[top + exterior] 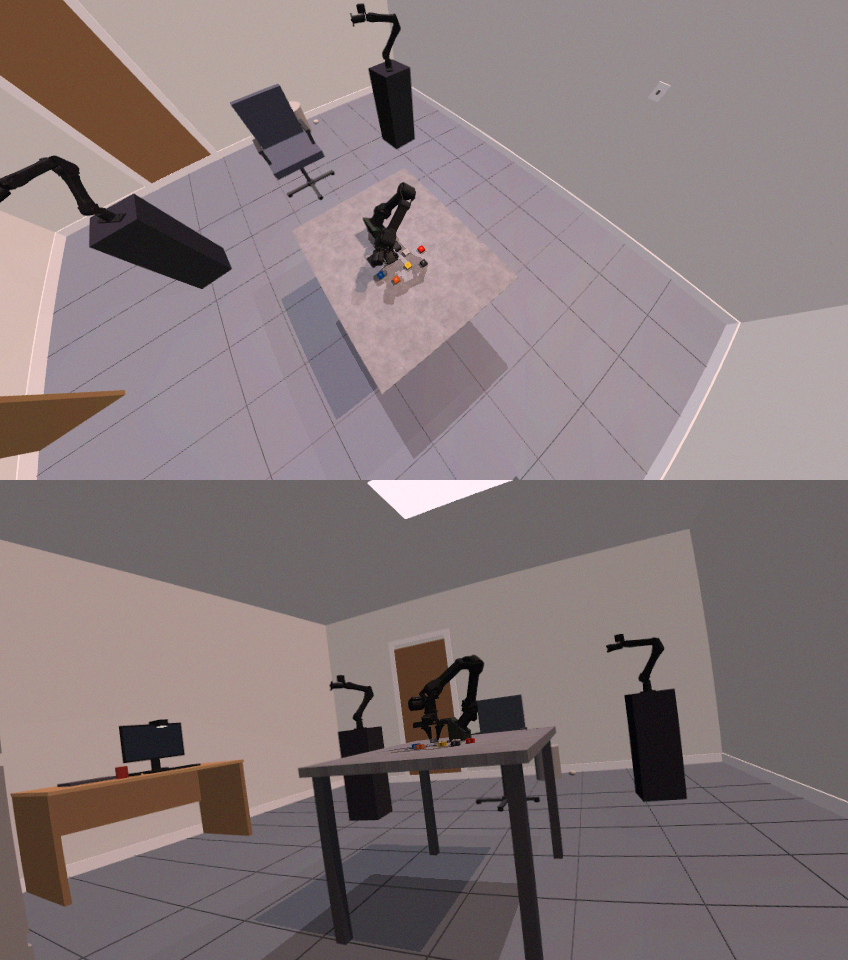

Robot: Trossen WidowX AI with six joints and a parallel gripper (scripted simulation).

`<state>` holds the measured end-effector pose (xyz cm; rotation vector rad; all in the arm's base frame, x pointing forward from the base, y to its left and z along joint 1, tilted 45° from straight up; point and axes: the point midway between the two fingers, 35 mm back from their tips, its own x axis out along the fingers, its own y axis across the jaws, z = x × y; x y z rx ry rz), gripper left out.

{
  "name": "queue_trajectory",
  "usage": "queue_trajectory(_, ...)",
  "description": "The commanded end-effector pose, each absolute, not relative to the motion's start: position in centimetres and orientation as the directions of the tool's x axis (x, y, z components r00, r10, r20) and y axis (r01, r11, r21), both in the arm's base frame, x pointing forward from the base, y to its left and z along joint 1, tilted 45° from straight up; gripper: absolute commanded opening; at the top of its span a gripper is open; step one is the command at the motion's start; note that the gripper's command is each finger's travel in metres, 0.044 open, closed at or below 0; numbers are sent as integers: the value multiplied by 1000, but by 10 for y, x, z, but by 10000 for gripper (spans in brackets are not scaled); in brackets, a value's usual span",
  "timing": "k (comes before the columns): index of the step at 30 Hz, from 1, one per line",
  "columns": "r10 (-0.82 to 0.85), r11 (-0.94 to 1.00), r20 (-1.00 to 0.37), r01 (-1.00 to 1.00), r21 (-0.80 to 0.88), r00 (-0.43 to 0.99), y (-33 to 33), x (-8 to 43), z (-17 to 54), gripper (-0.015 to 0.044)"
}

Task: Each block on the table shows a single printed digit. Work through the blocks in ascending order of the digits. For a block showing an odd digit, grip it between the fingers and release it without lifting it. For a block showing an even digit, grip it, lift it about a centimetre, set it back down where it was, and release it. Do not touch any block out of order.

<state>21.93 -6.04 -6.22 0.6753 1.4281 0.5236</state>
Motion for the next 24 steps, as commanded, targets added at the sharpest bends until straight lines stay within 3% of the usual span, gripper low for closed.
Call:
queue_trajectory(1,692,714,-717,61,697,85,-61,219,-62,120)
queue_trajectory(22,693,714,-716,61,698,85,-50,220,-73,120)
queue_trajectory(24,693,714,-716,61,698,85,-50,220,-73,173)
